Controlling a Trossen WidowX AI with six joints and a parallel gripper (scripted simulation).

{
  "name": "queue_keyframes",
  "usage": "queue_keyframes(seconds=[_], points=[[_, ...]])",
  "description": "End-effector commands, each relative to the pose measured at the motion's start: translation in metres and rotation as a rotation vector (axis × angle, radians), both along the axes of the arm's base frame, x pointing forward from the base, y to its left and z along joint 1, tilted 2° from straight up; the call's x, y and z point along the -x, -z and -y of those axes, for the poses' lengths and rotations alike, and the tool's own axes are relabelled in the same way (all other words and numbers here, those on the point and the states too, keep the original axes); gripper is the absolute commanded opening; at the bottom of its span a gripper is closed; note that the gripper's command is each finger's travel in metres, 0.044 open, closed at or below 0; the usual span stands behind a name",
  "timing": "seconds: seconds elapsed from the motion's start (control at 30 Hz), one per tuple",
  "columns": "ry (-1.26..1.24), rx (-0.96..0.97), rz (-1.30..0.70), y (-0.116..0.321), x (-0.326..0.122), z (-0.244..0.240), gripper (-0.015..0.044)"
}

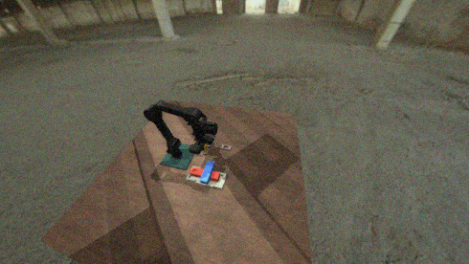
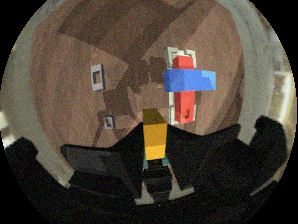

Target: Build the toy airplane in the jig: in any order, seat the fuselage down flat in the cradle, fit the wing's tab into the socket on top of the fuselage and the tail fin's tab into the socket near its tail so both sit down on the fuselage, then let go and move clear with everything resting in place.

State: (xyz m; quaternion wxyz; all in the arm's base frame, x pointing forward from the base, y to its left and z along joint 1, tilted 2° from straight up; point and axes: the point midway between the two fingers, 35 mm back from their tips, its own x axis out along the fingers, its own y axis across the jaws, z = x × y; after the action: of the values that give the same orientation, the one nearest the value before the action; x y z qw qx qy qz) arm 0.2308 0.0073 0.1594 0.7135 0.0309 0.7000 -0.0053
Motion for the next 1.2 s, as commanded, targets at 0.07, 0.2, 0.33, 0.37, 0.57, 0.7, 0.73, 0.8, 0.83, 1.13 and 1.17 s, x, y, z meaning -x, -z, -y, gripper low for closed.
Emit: queue_keyframes(seconds=[0.07,0.2,0.33,0.37,0.57,0.7,0.73,0.8,0.83,1.13,1.17], points=[[-0.014,0.002,-0.004,0.007,0.001,0.021,0.0],[-0.021,0.004,-0.004,0.01,0.002,0.034,0.0],[-0.027,0.005,-0.004,0.013,0.004,0.046,0.0],[-0.029,0.005,-0.004,0.014,0.004,0.05,0.0],[-0.039,0.007,-0.005,0.019,0.009,0.068,0.0],[-0.046,0.007,-0.006,0.022,0.013,0.081,0.0],[-0.047,0.007,-0.006,0.023,0.014,0.084,0.0],[-0.051,0.008,-0.006,0.025,0.016,0.09,0.0],[-0.052,0.008,-0.006,0.025,0.018,0.093,0.0],[-0.065,0.008,-0.007,0.032,0.029,0.114,0.0],[-0.065,0.008,-0.007,0.032,0.029,0.114,0.0026]])
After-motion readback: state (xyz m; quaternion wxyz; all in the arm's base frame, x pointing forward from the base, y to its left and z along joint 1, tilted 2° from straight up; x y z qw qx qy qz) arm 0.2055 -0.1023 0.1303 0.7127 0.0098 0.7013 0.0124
